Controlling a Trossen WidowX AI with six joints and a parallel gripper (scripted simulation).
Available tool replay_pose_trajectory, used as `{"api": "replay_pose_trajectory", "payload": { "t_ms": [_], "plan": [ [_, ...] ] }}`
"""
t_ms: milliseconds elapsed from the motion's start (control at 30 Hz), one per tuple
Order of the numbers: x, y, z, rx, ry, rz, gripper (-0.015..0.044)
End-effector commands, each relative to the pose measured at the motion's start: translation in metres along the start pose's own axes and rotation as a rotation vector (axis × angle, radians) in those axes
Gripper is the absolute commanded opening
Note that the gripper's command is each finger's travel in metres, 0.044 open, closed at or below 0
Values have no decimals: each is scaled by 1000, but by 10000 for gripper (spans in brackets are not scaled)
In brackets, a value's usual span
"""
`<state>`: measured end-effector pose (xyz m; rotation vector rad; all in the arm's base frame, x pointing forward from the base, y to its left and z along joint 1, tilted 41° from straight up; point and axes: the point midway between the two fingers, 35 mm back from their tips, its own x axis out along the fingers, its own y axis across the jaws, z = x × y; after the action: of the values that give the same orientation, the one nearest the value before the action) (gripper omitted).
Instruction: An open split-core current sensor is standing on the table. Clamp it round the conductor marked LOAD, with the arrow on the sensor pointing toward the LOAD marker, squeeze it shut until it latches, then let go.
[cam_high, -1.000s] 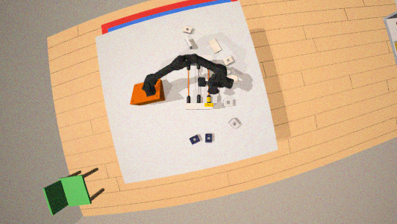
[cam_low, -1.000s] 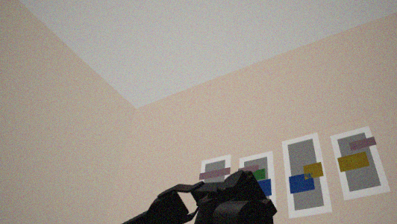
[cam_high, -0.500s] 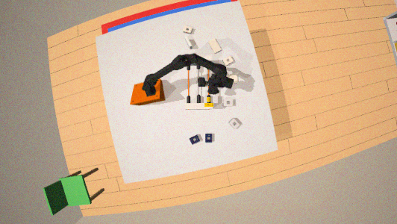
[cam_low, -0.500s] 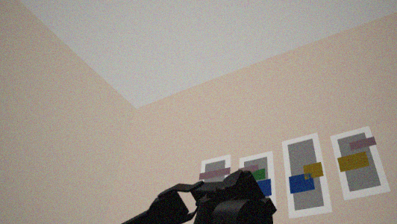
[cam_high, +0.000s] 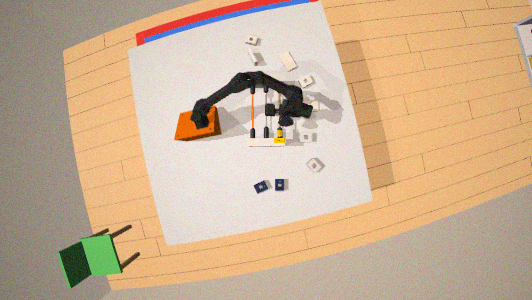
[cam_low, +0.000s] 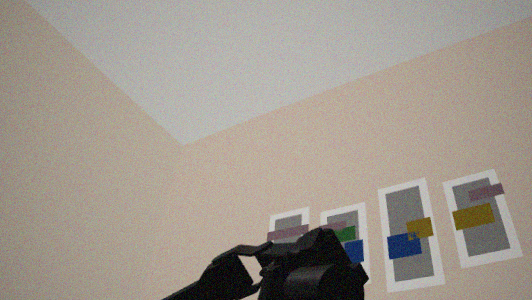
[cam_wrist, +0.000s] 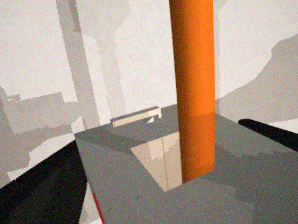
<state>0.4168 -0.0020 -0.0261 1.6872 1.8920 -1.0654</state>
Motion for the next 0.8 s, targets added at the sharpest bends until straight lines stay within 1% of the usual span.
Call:
{"api": "replay_pose_trajectory", "payload": {
  "t_ms": [0,767],
  "plan": [
    [0,-1,0,-1,0,0,0],
    [3,-2,0,0,0,0,0]
  ]
}}
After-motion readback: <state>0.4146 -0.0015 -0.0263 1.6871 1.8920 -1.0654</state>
